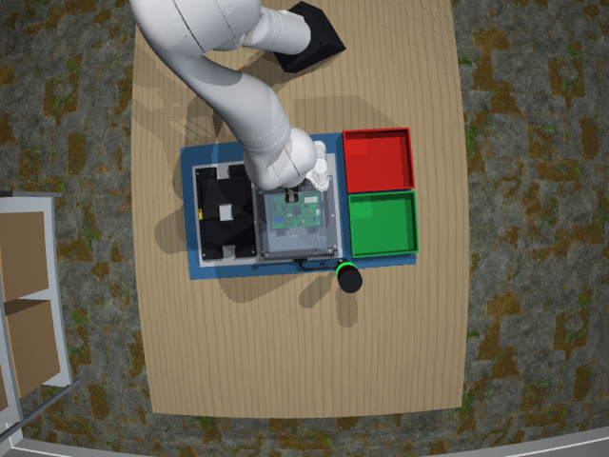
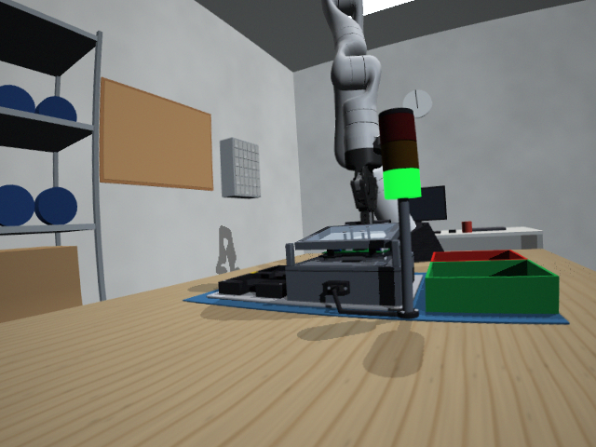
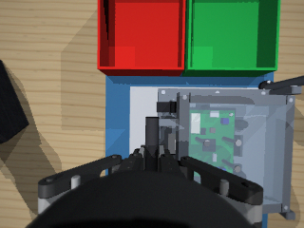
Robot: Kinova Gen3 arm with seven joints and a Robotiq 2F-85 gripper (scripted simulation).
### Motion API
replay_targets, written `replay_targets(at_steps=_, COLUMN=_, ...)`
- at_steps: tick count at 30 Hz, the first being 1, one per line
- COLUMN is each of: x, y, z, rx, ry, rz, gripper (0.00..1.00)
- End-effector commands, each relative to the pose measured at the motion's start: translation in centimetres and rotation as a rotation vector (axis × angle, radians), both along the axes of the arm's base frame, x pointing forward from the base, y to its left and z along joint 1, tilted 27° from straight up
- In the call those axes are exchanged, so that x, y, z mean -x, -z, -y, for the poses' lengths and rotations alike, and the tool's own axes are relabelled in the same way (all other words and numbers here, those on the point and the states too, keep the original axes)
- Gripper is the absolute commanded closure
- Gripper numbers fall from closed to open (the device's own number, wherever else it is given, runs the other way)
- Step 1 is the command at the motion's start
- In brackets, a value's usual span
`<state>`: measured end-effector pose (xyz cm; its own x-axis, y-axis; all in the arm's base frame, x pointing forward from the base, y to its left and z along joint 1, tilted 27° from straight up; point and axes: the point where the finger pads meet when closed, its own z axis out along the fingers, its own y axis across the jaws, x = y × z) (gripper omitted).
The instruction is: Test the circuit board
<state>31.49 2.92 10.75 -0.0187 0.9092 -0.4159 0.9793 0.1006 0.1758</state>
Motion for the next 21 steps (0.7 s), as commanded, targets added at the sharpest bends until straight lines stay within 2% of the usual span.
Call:
replay_targets(at_steps=1, x=0.0, y=-0.4, z=-0.2, rx=-0.003, ry=-0.004, rz=0.003, gripper=1.0)
replay_targets(at_steps=9, x=0.0, y=-1.3, z=-0.6, rx=-0.003, ry=-0.004, rz=0.003, gripper=1.0)
replay_targets(at_steps=21, x=-0.2, y=-3.6, z=-1.7, rx=-0.003, ry=-0.004, rz=0.003, gripper=1.0)
